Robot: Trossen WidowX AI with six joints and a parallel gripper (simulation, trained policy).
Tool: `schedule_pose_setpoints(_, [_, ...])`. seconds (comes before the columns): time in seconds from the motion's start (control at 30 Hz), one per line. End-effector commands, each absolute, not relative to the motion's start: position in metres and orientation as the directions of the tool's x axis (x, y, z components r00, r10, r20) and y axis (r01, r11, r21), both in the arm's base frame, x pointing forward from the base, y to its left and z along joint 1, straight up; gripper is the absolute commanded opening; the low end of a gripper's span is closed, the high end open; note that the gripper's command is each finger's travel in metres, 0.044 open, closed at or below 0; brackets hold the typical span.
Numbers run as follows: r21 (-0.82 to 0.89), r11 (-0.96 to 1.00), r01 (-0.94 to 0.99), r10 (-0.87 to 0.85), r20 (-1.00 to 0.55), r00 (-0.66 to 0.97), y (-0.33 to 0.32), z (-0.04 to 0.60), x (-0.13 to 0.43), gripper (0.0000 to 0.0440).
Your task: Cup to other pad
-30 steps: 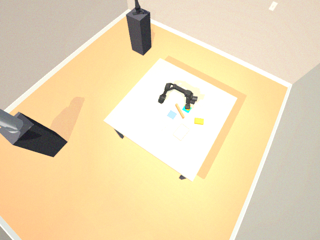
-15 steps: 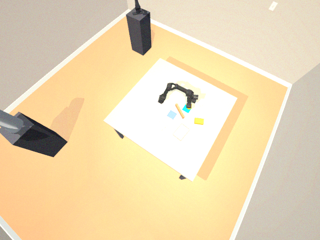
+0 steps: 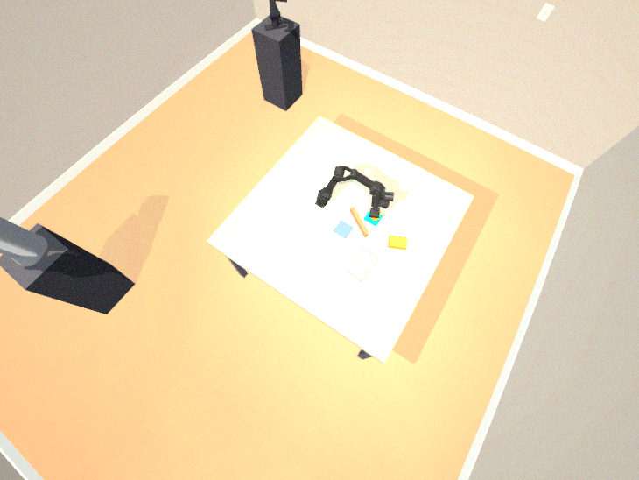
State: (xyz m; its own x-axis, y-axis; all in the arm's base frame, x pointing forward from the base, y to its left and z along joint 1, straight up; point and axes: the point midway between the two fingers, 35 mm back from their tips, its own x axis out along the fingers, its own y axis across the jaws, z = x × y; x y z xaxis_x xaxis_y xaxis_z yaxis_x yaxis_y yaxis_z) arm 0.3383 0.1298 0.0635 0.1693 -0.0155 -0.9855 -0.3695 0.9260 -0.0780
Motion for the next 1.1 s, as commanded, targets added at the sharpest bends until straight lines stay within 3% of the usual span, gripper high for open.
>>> schedule_pose_setpoints(0.0, [-0.079, 0.932, -0.355, -0.018, -0.985, 0.173, 0.127, 0.060, 0.338, 0.0089])
schedule_pose_setpoints(0.13, [-0.065, 0.937, -0.342, 0.003, -0.980, 0.197, 0.129, 0.065, 0.342, 0.0144])
schedule_pose_setpoints(0.47, [-0.036, 0.939, -0.342, 0.056, -0.965, 0.255, 0.131, 0.087, 0.346, 0.0135])
schedule_pose_setpoints(1.07, [0.023, 0.950, -0.313, 0.127, -0.940, 0.317, 0.125, 0.134, 0.331, 0.0207])
